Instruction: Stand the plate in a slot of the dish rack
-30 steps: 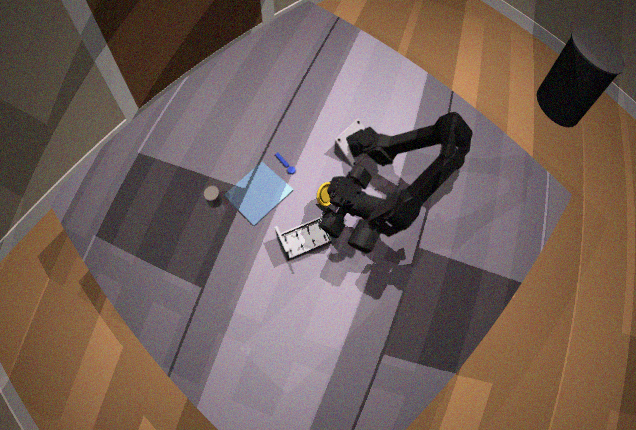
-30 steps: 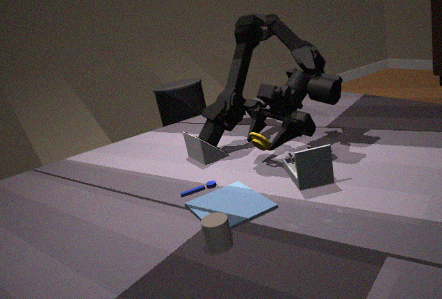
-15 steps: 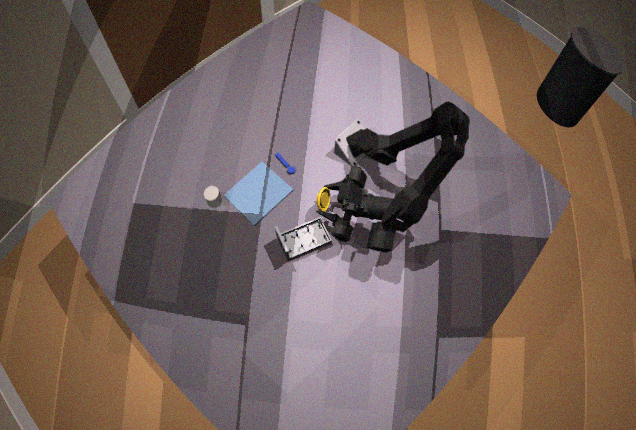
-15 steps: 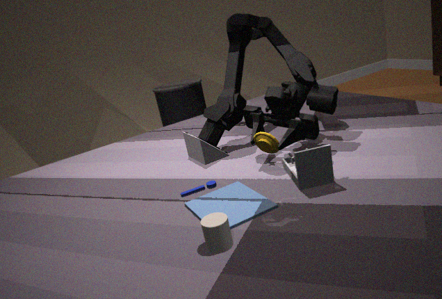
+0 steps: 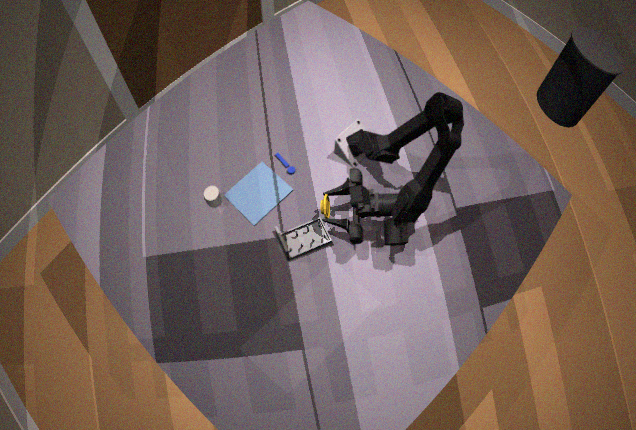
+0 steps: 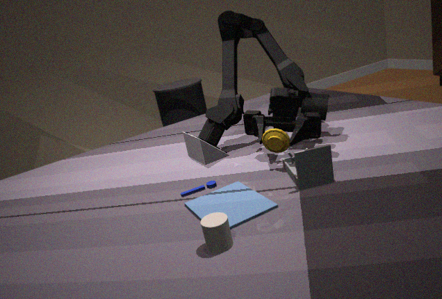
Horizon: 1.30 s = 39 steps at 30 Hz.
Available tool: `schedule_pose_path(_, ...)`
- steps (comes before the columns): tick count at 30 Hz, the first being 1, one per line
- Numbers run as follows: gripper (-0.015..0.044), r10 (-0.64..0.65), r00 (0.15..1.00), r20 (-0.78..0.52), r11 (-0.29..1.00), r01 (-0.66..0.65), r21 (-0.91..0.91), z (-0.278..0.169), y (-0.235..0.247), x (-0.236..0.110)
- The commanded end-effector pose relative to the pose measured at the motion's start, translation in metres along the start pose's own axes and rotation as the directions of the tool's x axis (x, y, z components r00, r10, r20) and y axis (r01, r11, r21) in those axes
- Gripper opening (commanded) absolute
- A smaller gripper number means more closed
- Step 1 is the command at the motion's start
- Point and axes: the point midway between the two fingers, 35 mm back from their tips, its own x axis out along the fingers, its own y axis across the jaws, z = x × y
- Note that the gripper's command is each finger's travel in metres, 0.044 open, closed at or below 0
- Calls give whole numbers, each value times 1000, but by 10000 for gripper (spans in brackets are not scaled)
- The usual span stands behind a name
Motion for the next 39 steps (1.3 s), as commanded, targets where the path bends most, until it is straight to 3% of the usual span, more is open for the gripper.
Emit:
schedule_pose_path(1, 0, 72, 996, 55, 997, -72, -2, 0, 2, -4)
schedule_pose_path(23, 0, 425, 870, 250, 897, -442, 13, -4, 12, -36)
schedule_pose_path(39, 0, 428, 869, 249, 895, -446, 16, -4, 15, -31)
